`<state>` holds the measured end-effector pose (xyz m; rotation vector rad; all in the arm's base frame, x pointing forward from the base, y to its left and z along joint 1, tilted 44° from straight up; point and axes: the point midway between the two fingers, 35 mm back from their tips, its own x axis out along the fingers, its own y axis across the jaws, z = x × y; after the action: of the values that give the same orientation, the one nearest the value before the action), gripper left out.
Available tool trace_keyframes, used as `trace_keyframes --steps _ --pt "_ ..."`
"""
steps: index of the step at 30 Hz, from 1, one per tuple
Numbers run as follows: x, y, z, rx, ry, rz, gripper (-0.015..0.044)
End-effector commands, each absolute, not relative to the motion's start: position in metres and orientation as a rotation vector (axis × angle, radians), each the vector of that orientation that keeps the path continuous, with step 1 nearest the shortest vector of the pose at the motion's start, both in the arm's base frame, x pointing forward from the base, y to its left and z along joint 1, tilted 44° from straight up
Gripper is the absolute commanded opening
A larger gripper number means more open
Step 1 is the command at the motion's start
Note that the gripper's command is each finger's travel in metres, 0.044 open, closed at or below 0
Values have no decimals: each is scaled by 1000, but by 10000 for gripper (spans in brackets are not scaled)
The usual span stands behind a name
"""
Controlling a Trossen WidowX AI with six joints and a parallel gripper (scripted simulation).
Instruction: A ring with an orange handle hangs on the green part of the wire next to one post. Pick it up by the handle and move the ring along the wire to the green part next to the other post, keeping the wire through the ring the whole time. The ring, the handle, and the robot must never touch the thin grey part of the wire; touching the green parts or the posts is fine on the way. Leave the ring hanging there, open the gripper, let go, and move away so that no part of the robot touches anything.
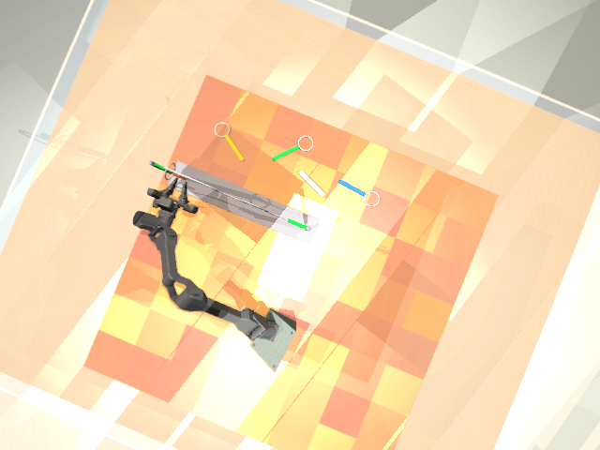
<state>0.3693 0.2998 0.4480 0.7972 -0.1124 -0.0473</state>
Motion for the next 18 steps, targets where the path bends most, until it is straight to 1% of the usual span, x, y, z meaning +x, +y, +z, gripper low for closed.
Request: trace_keyframes --steps 1,18 --pt "377 301 447 796 -109 -45 160" --pt "404 299 449 796 -111 -44 160"
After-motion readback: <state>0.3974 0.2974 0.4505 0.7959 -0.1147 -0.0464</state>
